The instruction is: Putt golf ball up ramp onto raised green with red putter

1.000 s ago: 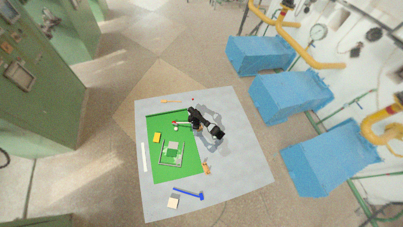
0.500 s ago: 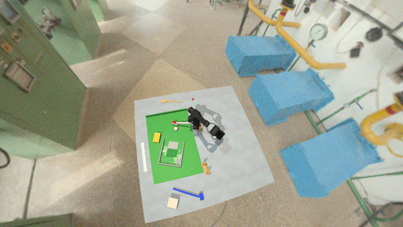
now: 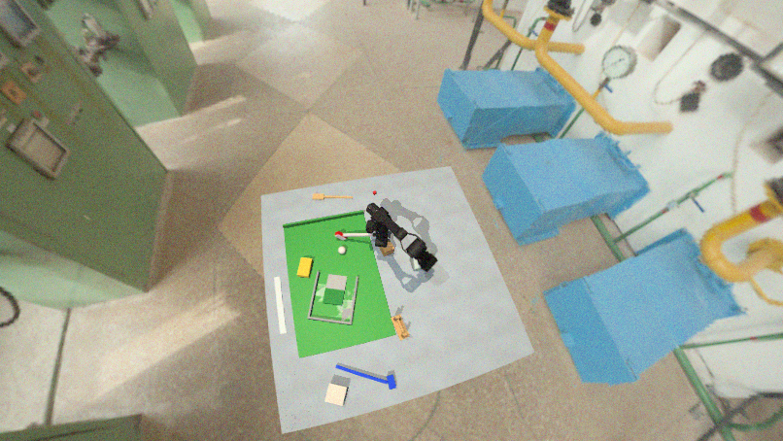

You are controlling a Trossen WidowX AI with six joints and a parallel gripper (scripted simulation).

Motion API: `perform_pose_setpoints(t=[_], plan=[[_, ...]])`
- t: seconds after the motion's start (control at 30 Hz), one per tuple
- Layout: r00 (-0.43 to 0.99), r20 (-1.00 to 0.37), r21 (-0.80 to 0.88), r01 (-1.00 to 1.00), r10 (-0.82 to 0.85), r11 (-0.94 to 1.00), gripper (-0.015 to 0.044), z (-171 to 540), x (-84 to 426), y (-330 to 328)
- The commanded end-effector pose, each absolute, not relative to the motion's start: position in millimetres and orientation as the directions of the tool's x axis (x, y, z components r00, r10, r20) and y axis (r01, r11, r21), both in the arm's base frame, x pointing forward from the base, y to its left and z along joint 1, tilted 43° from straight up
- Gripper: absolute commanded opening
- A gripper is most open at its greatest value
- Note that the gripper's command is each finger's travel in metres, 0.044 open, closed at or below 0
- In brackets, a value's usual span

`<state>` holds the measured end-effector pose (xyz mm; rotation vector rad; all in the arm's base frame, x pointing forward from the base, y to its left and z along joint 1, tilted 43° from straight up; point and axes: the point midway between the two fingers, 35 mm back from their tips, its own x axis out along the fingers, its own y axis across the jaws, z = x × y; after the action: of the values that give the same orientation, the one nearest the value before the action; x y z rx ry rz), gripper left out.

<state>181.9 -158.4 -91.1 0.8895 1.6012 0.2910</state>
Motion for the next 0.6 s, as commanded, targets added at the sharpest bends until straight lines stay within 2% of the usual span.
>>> perform_pose_setpoints(t=[0.0,0.17,0.43,0.57], plan=[[0.014,-0.733,0.634,0.379,0.681,0.674,0.0,-91,182,-158],[0.015,-0.736,0.63,0.381,0.676,0.677,0.0,-77,194,-147],[0.019,-0.733,0.635,0.379,0.68,0.673,0.0,-7,235,-69],[0.019,-0.732,0.636,0.378,0.681,0.673,0.0,-5,235,-67]])
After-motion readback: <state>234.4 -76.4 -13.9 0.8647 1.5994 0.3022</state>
